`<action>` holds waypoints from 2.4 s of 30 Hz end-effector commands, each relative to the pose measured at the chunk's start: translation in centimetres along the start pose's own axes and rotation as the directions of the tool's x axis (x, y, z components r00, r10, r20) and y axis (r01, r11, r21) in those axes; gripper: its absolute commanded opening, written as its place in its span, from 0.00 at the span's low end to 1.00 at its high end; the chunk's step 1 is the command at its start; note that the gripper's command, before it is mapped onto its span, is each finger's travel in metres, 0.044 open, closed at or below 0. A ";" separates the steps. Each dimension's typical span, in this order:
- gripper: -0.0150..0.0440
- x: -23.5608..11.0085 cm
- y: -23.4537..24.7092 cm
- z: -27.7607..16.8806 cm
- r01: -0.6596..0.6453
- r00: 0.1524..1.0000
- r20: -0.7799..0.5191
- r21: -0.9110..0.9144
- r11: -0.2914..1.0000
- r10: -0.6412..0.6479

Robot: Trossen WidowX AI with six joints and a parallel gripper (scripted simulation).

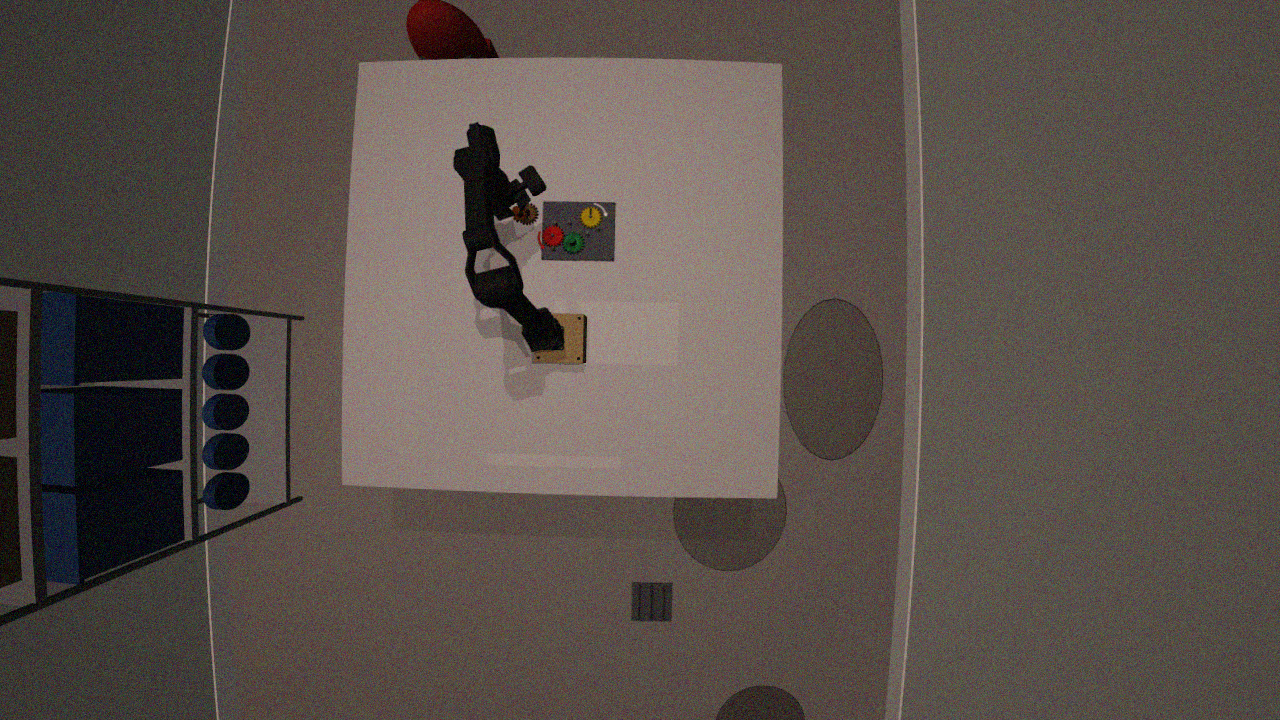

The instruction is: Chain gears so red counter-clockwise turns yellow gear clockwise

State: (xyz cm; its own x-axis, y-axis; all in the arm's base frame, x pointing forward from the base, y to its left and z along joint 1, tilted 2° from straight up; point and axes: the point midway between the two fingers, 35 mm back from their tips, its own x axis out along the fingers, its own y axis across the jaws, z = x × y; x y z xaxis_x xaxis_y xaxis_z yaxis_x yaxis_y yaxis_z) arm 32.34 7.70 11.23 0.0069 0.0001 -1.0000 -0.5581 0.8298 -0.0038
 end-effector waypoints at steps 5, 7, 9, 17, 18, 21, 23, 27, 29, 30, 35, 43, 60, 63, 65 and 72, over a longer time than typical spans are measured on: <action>0.25 0.7 -1.8 -0.9 0.004 1.000 -0.004 -0.001 1.000 -0.004; 0.25 0.9 -2.2 -1.2 0.004 1.000 -0.004 -0.001 1.000 -0.004; 0.25 1.0 -2.7 -1.4 0.005 1.000 -0.004 -0.001 1.000 -0.005; 0.25 1.7 -4.4 -2.4 0.006 1.000 -0.005 -0.001 1.000 -0.006; 0.25 1.7 -4.6 -2.5 0.006 1.000 -0.005 -0.001 1.000 -0.006; 0.25 2.0 -5.2 -3.0 0.007 1.000 -0.006 -0.001 1.000 -0.007; 0.25 2.1 -5.6 -3.3 0.007 1.000 -0.006 -0.001 1.000 -0.007; 0.25 2.5 -6.4 -3.8 0.008 1.000 -0.007 -0.001 1.000 -0.008; 0.25 2.6 -6.8 -4.1 0.008 1.000 -0.007 -0.001 1.000 -0.008; 0.25 2.7 -7.0 -4.3 0.008 1.000 -0.007 -0.001 1.000 -0.008; 0.25 3.1 -7.9 -5.1 0.010 1.000 -0.006 0.001 1.000 -0.010; 0.25 3.7 -9.3 -6.4 0.011 1.000 -0.008 0.001 1.000 -0.011; 0.25 5.0 -12.0 -9.6 0.013 1.000 -0.013 -0.001 1.000 -0.013; 0.25 5.3 -12.5 -10.2 0.013 1.000 -0.014 -0.001 1.000 -0.013; 0.25 5.4 -12.7 -10.6 0.013 1.000 -0.014 -0.001 1.000 -0.013; 0.25 5.3 -12.8 -10.7 0.013 1.000 -0.015 -0.014 1.000 -0.013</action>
State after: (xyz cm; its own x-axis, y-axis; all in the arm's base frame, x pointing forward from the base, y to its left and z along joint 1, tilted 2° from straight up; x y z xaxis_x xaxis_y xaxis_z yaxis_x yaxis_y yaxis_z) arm 30.69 -8.79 5.87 0.0020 -0.0163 -0.9999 -0.5607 0.8279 -0.0146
